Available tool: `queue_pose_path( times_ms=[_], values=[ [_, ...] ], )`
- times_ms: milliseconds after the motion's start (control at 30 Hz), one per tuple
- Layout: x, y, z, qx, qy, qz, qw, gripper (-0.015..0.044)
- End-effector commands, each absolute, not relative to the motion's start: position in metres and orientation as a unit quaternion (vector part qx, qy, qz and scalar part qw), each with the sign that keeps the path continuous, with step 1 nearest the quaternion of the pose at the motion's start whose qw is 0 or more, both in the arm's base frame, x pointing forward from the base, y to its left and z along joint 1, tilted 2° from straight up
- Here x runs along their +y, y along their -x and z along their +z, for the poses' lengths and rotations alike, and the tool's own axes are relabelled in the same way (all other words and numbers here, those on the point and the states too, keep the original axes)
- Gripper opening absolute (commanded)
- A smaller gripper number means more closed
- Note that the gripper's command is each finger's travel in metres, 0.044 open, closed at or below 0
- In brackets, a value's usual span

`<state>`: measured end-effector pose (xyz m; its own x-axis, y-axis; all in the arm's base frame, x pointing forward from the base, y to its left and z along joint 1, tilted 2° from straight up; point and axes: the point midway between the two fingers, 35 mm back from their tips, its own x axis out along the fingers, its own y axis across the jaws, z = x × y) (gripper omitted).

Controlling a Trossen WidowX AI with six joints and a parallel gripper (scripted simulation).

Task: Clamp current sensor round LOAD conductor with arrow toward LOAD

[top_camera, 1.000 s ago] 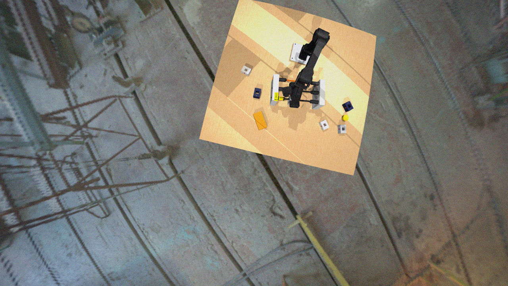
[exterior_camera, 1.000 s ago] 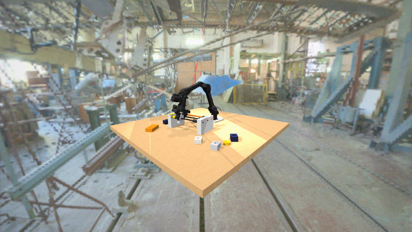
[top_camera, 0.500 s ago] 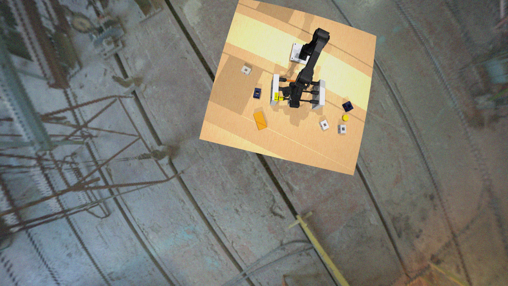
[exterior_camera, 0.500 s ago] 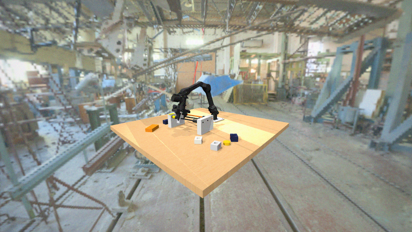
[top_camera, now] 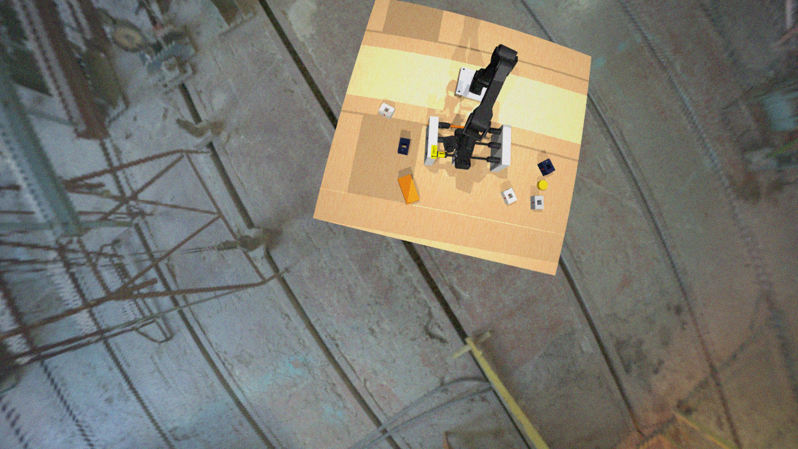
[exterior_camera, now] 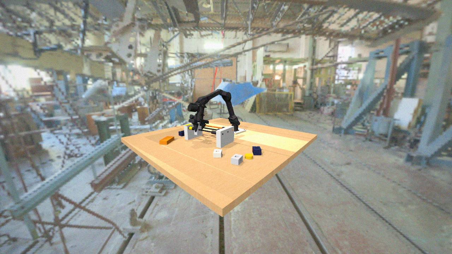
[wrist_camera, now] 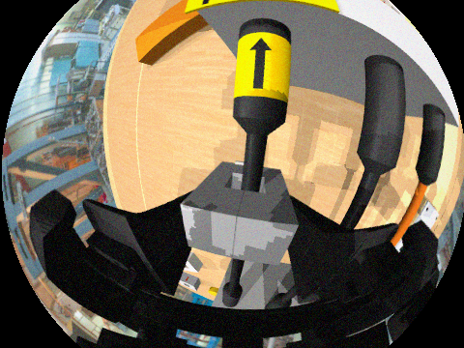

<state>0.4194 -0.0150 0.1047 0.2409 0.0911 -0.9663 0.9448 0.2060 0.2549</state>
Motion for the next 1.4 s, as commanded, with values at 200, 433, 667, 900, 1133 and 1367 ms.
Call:
queue_pose_path(
  times_ms=[200,433,667,900,1133,1367],
  values=[
    [-0.0158,-0.4179,0.1054,0.522,-0.494,-0.386,0.579,0.0000],
    [-0.0156,-0.4180,0.1031,0.522,-0.494,-0.385,0.579,0.0000],
    [-0.0152,-0.4178,0.1041,0.522,-0.496,-0.384,0.578,0.0131],
    [-0.0152,-0.4178,0.1041,0.522,-0.496,-0.384,0.578,0.0268],
    [-0.0152,-0.4178,0.1041,0.522,-0.496,-0.384,0.578,0.0268],
    [-0.0152,-0.4178,0.1041,0.522,-0.496,-0.384,0.578,0.0268]
  ],
)
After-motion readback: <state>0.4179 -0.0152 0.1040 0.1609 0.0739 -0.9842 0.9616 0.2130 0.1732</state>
